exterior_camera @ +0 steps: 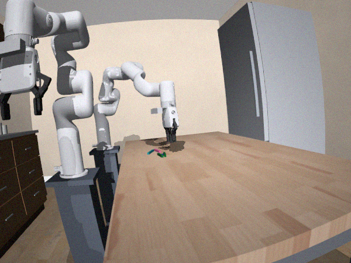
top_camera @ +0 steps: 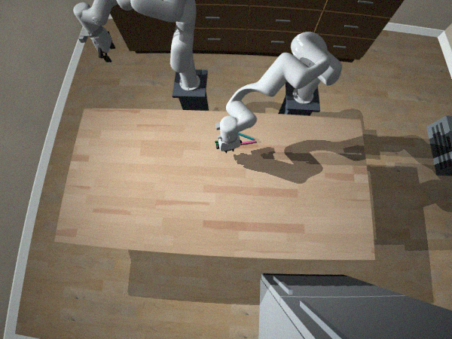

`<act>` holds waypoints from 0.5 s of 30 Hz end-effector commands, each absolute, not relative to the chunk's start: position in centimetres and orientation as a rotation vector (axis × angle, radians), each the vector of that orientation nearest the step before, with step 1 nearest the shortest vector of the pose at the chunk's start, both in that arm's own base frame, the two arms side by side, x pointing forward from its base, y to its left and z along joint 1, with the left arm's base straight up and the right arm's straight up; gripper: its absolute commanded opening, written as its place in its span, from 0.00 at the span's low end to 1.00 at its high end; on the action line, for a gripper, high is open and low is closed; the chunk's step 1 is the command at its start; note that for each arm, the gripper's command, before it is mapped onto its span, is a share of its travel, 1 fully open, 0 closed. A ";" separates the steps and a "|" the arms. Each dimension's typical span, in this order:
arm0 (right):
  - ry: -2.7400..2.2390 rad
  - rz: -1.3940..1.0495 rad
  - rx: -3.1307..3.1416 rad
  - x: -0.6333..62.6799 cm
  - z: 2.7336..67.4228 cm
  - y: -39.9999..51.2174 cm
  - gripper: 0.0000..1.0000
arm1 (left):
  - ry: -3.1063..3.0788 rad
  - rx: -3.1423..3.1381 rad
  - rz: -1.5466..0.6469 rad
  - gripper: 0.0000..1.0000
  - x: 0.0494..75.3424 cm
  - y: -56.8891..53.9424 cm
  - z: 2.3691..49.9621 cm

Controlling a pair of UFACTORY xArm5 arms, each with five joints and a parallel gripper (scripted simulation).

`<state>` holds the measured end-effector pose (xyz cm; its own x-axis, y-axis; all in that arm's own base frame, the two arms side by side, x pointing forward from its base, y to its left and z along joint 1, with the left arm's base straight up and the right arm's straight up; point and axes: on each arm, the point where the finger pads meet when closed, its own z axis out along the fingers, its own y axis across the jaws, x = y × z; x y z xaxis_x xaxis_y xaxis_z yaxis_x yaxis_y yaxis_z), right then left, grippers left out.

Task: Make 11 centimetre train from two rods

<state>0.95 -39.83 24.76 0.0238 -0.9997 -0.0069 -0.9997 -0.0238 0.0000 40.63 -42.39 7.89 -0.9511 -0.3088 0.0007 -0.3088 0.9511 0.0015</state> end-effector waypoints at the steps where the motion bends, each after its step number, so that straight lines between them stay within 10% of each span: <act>1: 2.195 0.000 -2.248 1.0 25.0 -40.0 1.00 | -3.106 0.492 0.008 0.28 40.8 -42.6 6.7; 15: 2.195 0.000 -2.248 1.0 25.0 -40.0 1.00 | -3.106 0.492 0.008 0.28 40.9 -42.6 3.9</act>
<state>0.95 -39.83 24.76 0.0238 -0.9997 -0.0069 -0.9997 -0.0238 0.0000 40.67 -42.43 3.89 -0.9511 -0.3088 0.0006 -0.3088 0.9511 0.0013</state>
